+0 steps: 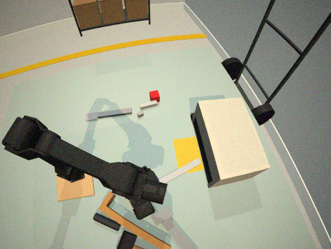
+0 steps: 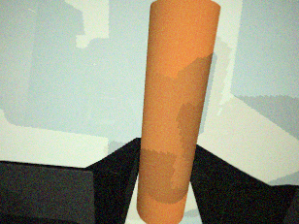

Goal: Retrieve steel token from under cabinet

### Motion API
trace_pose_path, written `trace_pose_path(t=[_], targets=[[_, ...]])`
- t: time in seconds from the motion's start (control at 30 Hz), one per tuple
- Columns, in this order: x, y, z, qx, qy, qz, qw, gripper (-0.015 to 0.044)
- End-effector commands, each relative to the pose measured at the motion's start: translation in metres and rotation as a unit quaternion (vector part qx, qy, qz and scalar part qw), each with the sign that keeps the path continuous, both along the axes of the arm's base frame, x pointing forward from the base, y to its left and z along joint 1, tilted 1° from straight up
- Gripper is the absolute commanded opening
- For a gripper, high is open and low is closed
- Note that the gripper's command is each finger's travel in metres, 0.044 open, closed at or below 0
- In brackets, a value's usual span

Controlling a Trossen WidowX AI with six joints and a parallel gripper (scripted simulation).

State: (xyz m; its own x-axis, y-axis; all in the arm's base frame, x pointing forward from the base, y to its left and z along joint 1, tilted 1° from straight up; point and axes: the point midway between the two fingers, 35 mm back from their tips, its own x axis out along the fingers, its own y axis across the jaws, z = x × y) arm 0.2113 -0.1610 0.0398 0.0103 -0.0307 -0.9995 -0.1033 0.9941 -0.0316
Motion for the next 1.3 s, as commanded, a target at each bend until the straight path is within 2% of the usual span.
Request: trace_pose_path(t=[0.0,0.3,1.27], targets=[[-0.0077,-0.0009,-0.0010,0.000,0.001,0.001,1.000,0.0000],[-0.0085,-0.0011,0.0001,0.000,0.000,0.005,1.000,0.0000],[-0.0082,-0.0012,0.0035,-0.001,0.004,0.117,0.993,0.0000]])
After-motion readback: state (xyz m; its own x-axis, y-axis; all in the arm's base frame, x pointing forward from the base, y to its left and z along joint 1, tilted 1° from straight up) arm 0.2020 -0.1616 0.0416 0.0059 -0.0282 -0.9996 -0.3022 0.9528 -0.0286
